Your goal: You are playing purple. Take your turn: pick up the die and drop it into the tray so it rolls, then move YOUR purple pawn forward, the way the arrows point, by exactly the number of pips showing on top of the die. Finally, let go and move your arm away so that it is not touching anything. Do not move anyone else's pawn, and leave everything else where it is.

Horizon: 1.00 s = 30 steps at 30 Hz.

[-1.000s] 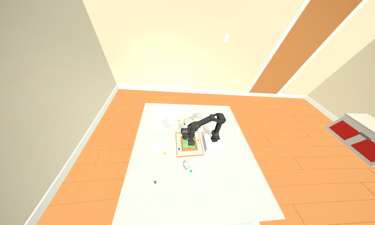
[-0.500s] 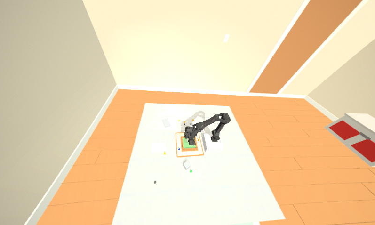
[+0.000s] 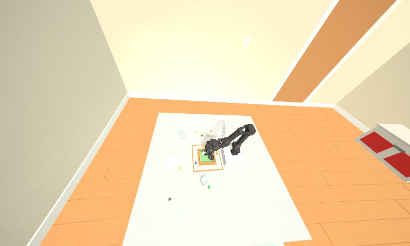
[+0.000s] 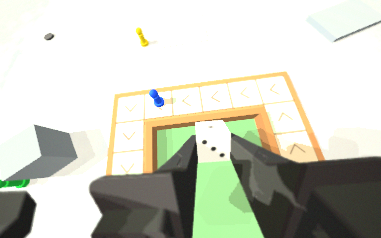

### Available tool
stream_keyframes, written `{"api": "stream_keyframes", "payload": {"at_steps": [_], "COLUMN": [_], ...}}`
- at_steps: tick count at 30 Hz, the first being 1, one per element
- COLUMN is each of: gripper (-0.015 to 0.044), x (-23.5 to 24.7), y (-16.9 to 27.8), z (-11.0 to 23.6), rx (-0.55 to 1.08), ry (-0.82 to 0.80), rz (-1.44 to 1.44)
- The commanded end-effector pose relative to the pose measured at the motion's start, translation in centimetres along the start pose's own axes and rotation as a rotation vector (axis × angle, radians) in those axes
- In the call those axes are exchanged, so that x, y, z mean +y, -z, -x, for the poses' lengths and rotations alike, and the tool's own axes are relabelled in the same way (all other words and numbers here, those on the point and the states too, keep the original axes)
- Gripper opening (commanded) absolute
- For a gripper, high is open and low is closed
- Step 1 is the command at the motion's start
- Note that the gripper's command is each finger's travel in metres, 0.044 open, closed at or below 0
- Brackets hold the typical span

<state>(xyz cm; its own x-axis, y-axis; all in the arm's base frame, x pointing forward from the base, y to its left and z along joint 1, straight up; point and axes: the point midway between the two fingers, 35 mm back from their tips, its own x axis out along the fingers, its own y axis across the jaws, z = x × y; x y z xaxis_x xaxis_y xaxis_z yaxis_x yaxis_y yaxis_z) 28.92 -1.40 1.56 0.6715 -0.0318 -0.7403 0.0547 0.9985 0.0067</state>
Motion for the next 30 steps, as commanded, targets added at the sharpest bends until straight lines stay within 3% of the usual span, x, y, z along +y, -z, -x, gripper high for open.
{"api": "stream_keyframes", "payload": {"at_steps": [1,7,16,30], "gripper": [0.0,0.0,0.0,0.0], "x": [-0.1,-0.1,-0.3,-0.3], "y": [0.1,0.0,0.3,0.3], "z": [0.4,1.0,5.4,5.3], "rx": [-0.132,-0.131,-0.13,-0.13], "ry": [0.005,0.005,0.005,0.009], "rz": [0.0,0.0,0.0,-0.006]}}
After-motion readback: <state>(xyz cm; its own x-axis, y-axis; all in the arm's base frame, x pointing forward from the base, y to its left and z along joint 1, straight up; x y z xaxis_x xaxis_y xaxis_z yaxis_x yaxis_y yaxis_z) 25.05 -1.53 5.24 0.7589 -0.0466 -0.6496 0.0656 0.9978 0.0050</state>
